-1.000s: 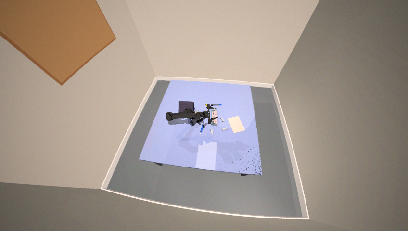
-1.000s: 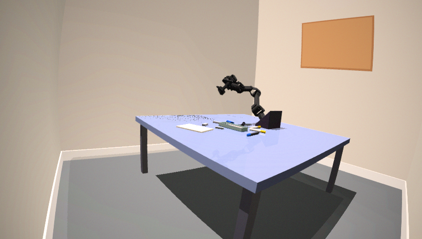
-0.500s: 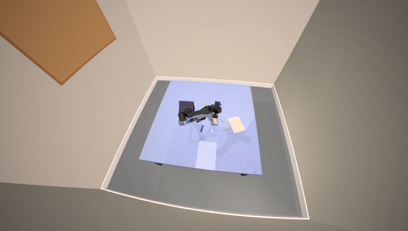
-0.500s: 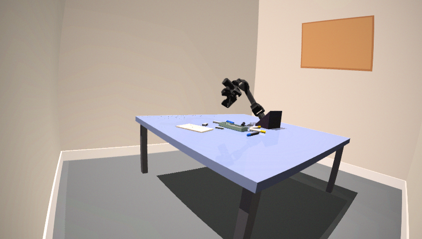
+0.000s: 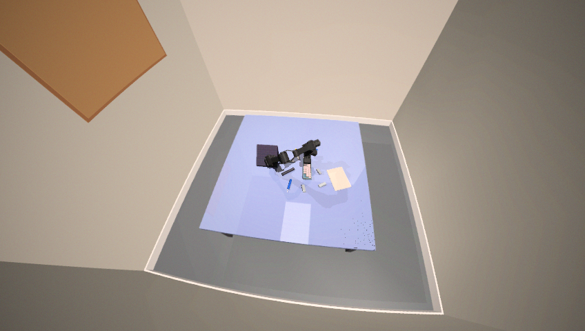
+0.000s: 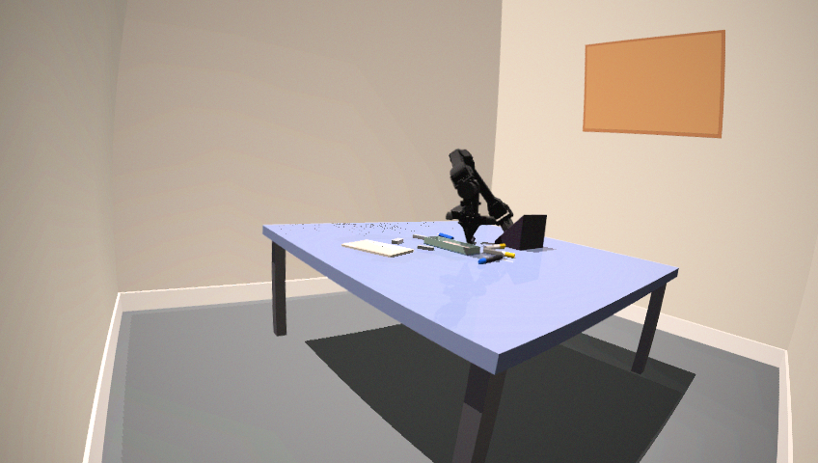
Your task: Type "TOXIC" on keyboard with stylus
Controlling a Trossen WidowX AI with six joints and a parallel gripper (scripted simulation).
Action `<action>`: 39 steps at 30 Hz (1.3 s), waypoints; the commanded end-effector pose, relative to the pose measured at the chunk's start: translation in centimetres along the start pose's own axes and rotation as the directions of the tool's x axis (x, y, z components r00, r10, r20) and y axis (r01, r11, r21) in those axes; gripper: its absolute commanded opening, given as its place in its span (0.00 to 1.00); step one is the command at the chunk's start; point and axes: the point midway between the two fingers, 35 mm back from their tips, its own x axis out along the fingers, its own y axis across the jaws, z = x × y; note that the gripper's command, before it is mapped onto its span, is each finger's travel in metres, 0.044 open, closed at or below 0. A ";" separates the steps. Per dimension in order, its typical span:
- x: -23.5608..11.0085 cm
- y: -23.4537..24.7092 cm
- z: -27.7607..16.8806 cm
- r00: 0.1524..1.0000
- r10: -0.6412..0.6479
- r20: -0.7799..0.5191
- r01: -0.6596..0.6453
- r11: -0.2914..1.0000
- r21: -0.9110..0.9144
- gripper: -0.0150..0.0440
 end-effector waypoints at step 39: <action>-0.9 -14.4 0.5 0.999 -0.050 -0.004 0.050 0.999 -0.012 0.25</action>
